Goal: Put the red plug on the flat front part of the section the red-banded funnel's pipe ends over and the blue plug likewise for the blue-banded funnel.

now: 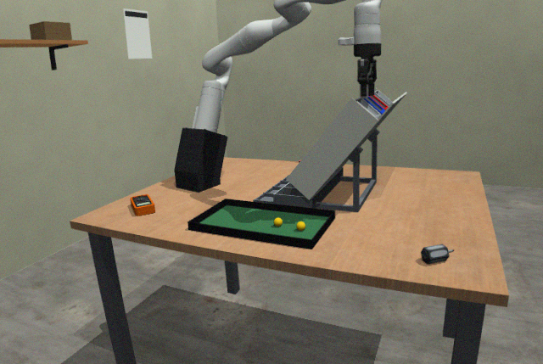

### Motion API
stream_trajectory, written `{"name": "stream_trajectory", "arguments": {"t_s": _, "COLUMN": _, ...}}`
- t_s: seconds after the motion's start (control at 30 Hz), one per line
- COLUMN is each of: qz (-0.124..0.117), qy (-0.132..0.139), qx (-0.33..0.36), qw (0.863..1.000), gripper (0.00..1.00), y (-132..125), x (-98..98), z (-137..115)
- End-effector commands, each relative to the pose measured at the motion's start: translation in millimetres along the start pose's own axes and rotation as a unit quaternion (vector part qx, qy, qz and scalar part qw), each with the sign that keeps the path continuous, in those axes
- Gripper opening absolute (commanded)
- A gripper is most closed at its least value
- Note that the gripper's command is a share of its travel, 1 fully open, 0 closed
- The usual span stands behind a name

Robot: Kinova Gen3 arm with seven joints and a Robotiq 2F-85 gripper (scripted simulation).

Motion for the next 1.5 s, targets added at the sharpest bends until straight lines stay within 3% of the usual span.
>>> {"name": "stream_trajectory", "arguments": {"t_s": 0.0, "qz": 0.000, "qy": -0.001, "qx": 0.000, "qw": 1.000, "gripper": 1.00, "y": -0.1, "x": -1.7, "z": 0.3}}
{"name": "stream_trajectory", "arguments": {"t_s": 1.13, "qz": 0.000, "qy": -0.001, "qx": 0.000, "qw": 1.000, "gripper": 1.00, "y": -0.1, "x": -1.7, "z": 0.3}}
{"name": "stream_trajectory", "arguments": {"t_s": 1.17, "qz": 0.000, "qy": -0.001, "qx": 0.000, "qw": 1.000, "gripper": 1.00, "y": 0.9, "x": -31.7, "z": 0.0}}
{"name": "stream_trajectory", "arguments": {"t_s": 1.47, "qz": 0.000, "qy": -0.001, "qx": 0.000, "qw": 1.000, "gripper": 1.00, "y": 0.9, "x": -31.7, "z": 0.0}}
Point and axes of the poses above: the point where the finger pads meet when closed, its own x axis out along the fingers, its own y axis across the jaws, z = x × y, the point moved 4 cm from there along -x, back along the fingers, and after that the axes turned 7 degrees about x, right-handed, at the moved point
